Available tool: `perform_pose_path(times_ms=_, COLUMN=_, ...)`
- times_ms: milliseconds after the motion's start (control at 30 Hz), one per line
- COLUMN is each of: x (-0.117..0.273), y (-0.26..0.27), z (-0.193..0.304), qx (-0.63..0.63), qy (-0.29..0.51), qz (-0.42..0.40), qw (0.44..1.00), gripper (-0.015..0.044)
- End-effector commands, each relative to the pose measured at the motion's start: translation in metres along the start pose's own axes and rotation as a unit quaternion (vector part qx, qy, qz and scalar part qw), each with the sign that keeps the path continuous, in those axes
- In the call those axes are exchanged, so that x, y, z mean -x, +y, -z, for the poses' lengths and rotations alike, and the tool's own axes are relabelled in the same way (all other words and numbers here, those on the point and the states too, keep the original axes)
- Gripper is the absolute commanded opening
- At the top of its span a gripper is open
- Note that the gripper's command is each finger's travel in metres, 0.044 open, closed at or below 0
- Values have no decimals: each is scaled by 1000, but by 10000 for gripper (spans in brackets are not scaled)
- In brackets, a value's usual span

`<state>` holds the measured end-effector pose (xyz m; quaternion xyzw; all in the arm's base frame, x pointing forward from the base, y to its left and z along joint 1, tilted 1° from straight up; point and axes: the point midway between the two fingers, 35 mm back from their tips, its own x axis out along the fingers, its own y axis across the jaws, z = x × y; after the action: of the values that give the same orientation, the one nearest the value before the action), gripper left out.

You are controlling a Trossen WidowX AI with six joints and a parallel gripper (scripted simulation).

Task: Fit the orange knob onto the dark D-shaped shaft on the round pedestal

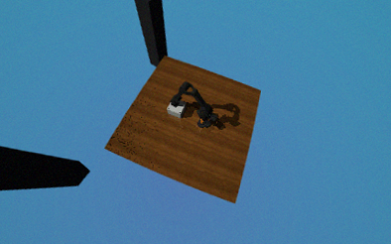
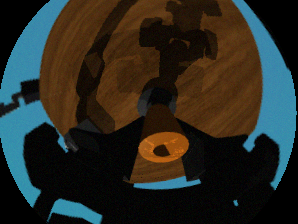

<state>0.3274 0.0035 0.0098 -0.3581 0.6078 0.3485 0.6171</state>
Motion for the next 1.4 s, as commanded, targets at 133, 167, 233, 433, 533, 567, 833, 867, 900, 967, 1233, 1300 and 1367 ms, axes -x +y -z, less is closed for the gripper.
perform_pose_path(times_ms=133, x=-2, y=1, z=1, qx=2, qy=0, qz=1, qw=1000, gripper=0)
perform_pose_path(times_ms=167, x=-2, y=1, z=1, qx=2, qy=0, qz=1, qw=1000, gripper=0)
perform_pose_path(times_ms=233, x=-1, y=1, z=1, qx=2, qy=0, qz=1, qw=1000, gripper=0)
perform_pose_path(times_ms=433, x=-1, y=0, z=0, qx=2, qy=0, qz=1, qw=1000, gripper=0)
perform_pose_path(times_ms=533, x=-1, y=0, z=0, qx=2, qy=0, qz=1, qw=1000, gripper=0)
perform_pose_path(times_ms=567, x=-1, y=0, z=0, qx=2, qy=0, qz=1, qw=1000, gripper=0)
perform_pose_path(times_ms=833, x=4, y=-1, z=0, qx=2, qy=0, qz=1, qw=1000, gripper=0)
perform_pose_path(times_ms=867, x=4, y=-1, z=0, qx=6, qy=0, qz=1, qw=1000, gripper=0)
perform_pose_path(times_ms=900, x=4, y=-1, z=0, qx=15, qy=0, qz=1, qw=1000, gripper=0)
perform_pose_path(times_ms=967, x=4, y=-1, z=0, qx=45, qy=0, qz=1, qw=999, gripper=0)
perform_pose_path(times_ms=1233, x=1, y=-1, z=0, qx=107, qy=0, qz=1, qw=994, gripper=0)
perform_pose_path(times_ms=1300, x=1, y=-1, z=0, qx=107, qy=0, qz=1, qw=994, gripper=0)
perform_pose_path(times_ms=1367, x=0, y=-1, z=0, qx=107, qy=0, qz=1, qw=994, gripper=0)
